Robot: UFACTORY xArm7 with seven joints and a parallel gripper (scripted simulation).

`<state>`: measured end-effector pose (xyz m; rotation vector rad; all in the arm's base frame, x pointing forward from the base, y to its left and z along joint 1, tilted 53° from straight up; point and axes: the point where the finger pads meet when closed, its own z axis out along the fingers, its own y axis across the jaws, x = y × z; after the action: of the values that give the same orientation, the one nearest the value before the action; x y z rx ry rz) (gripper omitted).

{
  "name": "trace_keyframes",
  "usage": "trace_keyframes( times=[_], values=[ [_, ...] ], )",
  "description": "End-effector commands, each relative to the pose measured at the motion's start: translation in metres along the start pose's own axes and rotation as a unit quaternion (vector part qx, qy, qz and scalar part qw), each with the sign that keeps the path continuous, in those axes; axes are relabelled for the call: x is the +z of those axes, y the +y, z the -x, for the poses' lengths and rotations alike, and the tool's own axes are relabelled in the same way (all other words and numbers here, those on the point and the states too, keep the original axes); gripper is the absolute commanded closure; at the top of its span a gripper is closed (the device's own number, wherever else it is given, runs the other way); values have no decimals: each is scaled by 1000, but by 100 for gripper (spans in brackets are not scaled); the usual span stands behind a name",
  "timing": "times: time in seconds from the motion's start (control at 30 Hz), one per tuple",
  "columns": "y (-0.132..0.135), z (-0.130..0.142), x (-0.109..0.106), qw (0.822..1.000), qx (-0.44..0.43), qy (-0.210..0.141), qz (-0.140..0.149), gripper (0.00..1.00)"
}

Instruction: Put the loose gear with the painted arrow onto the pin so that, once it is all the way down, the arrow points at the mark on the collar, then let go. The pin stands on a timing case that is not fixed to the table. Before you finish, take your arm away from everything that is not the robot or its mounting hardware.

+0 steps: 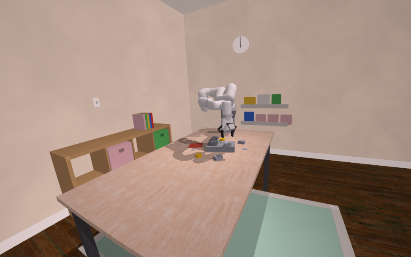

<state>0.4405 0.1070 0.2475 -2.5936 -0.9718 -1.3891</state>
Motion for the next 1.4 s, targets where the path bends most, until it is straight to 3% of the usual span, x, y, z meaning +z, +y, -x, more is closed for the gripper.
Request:
trace_keyframes(
  times=[0.0, 0.77, 1.37],
  values=[
    [0, -1, 4, 1000, -1, 1, 1, 7],
    [0, -1, 28, 1000, -1, 1, 1, 7],
    [0, -1, 33, 1000, -1, 1, 1, 7]
  ],
)
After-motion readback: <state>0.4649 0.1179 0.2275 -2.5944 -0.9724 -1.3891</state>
